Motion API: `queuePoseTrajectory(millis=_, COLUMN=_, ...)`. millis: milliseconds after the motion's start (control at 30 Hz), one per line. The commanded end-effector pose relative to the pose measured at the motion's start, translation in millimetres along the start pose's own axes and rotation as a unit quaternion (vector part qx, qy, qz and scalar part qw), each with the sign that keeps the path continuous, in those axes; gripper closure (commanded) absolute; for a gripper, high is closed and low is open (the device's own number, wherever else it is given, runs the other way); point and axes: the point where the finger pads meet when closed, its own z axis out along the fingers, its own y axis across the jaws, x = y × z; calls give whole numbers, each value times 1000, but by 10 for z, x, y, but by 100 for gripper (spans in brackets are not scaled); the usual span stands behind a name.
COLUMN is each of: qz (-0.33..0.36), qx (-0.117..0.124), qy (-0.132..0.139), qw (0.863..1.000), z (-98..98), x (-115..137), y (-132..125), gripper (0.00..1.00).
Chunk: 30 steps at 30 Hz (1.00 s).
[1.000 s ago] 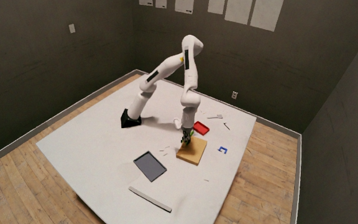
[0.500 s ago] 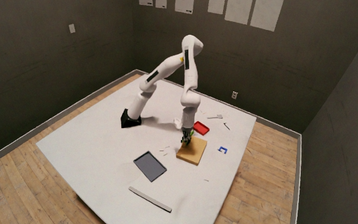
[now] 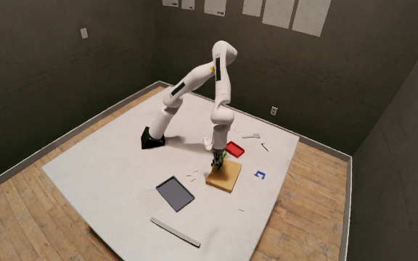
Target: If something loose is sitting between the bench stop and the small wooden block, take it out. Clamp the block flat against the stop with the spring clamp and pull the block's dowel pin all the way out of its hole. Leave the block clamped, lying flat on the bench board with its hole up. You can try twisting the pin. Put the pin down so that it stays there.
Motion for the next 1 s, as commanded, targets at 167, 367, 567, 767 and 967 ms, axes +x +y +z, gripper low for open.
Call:
queuePoseTrajectory(millis=167, qz=11, qx=4, qy=-1, qw=1000, z=-29, x=-20, y=-30, gripper=90)
queuePoseTrajectory(millis=367, qz=20, qx=4, qy=-1, qw=1000, z=-29, x=-19, y=-30, gripper=90)
queuePoseTrajectory(millis=567, qz=26, qx=4, qy=-1, qw=1000, z=-30, x=-19, y=-30, gripper=90)
queuePoseTrajectory(millis=767, qz=35, qx=4, qy=-1, qw=999, z=-30, x=-19, y=-30, gripper=90)
queuePoseTrajectory(millis=967, qz=44, qx=4, qy=-1, qw=999, z=-30, x=-19, y=-30, gripper=90)
